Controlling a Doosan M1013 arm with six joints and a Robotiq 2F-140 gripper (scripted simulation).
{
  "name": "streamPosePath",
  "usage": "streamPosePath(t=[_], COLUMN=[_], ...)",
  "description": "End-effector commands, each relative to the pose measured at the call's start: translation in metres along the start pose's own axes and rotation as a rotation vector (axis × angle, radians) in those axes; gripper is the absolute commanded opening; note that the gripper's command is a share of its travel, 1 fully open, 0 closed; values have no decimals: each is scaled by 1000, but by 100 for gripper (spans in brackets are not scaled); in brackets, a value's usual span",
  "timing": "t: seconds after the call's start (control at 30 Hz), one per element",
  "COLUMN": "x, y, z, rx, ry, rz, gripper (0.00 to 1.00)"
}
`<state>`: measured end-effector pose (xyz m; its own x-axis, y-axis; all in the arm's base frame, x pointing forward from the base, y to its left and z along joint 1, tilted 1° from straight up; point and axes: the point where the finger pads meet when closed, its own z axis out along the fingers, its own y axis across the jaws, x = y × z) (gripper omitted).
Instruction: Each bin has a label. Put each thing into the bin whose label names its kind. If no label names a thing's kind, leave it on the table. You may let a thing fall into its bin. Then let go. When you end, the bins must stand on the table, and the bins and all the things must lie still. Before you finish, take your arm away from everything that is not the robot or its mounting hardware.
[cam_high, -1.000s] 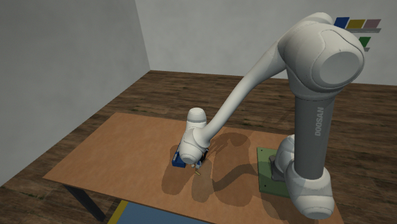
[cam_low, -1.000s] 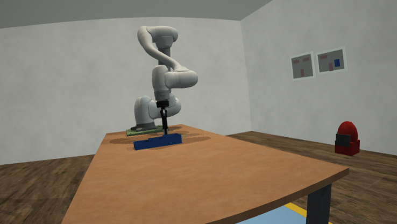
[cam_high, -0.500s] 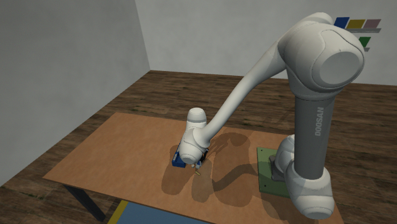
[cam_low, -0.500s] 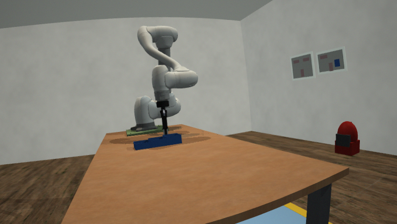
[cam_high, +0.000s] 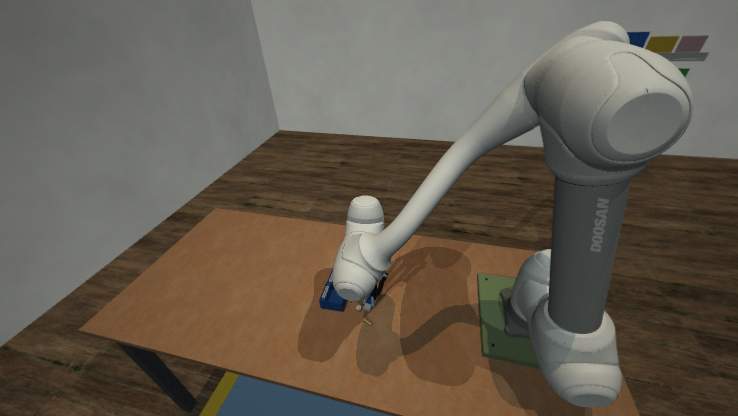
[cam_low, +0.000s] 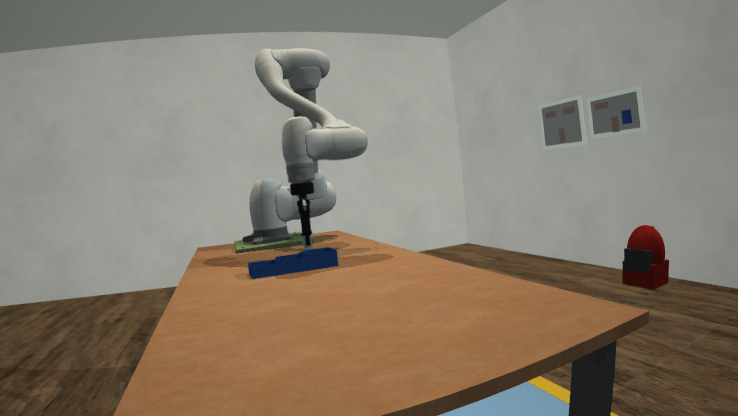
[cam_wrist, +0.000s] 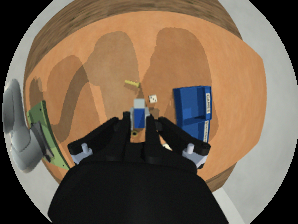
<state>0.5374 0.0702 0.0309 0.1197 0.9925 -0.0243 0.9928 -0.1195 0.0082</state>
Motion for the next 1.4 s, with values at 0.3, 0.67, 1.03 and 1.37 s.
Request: streamPosePath(t=[0.3, 0.67, 1.03, 1.37], x=[0, 0, -5, -24], y=[0, 0, 11, 55], z=[-32, -46, -52, -52], rx=[0, 0, 0, 0], ry=[0, 0, 0, 0], rz=[0, 0, 0, 0], gripper=[11, 11, 11, 11])
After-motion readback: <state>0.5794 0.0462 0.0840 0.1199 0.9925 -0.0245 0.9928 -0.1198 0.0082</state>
